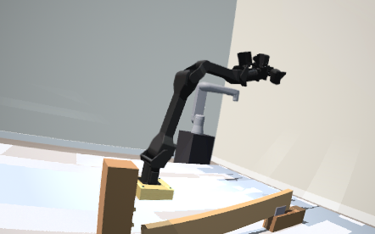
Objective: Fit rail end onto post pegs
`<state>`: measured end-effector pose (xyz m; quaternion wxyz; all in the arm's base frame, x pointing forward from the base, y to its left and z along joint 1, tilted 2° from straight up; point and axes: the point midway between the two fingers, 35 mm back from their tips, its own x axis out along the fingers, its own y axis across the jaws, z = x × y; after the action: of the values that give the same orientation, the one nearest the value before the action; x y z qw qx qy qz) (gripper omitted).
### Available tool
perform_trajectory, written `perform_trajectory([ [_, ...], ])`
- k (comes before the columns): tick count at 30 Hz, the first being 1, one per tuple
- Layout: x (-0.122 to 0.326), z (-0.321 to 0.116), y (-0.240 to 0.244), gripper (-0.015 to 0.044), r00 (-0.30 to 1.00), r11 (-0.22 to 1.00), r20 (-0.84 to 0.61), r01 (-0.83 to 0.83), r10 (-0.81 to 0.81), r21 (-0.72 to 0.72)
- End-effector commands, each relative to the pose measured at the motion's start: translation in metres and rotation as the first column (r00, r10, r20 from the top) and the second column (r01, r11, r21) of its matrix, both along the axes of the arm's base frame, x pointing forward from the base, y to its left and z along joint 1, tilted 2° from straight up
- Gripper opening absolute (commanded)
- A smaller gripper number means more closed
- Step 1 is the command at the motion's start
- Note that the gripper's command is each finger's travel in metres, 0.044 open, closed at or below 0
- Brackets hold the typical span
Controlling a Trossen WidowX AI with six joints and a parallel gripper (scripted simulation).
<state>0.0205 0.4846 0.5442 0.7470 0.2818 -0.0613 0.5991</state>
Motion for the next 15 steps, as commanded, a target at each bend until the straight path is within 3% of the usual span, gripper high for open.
perform_trajectory([
  [1, 0.044, -0.026, 0.007, 0.0440, 0.992, 0.988, 0.085, 0.105, -0.095, -0.116],
  [7, 0.111, -0.065, 0.005, 0.0440, 0.959, 0.926, 0.197, 0.255, -0.205, -0.278],
  [15, 0.200, -0.132, -0.018, 0.0440, 0.899, 0.746, 0.325, 0.428, -0.294, -0.511],
])
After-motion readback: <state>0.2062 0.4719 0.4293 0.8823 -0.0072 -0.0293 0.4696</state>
